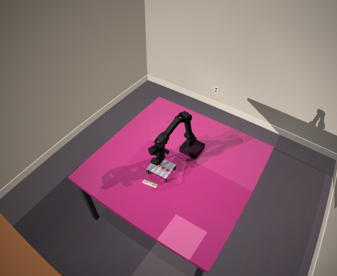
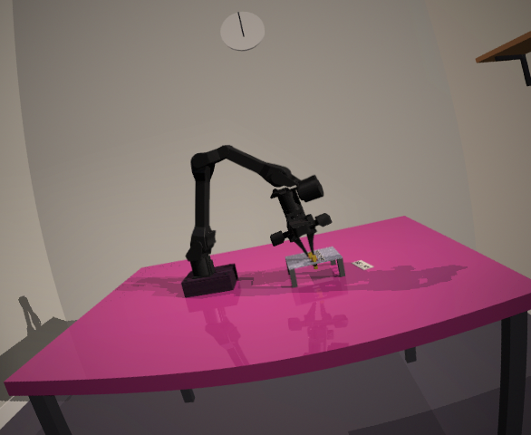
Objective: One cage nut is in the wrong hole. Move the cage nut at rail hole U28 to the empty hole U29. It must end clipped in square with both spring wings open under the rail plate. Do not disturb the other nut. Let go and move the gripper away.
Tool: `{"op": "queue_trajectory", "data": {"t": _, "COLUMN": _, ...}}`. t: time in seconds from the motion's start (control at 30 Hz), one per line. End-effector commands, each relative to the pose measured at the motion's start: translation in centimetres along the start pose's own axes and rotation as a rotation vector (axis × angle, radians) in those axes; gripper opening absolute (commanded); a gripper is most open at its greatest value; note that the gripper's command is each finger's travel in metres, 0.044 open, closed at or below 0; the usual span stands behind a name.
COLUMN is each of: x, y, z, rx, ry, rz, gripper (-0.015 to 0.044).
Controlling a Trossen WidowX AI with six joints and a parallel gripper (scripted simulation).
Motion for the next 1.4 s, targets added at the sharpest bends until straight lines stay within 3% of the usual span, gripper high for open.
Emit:
{"op": "queue_trajectory", "data": {"t": 0.0, "x": -0.01, "y": 0.19, "z": -0.03, "rx": 0.006, "ry": -0.004, "rz": 0.005, "gripper": 0.0036}}
{"op": "queue_trajectory", "data": {"t": 1.37, "x": 0.02, "y": 0.28, "z": 0.08, "rx": 0.023, "ry": -0.005, "rz": 0.005, "gripper": 0.0036}}
Point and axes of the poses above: the point midway between the two fingers, 35 mm back from their tips, its own z axis out along the fingers, its own y axis across the jaws, x = y × z, the point moved 9 cm from there along -z, back along the fingers, and after that the axes turned 6 degrees about z, right-handed, at the moved point
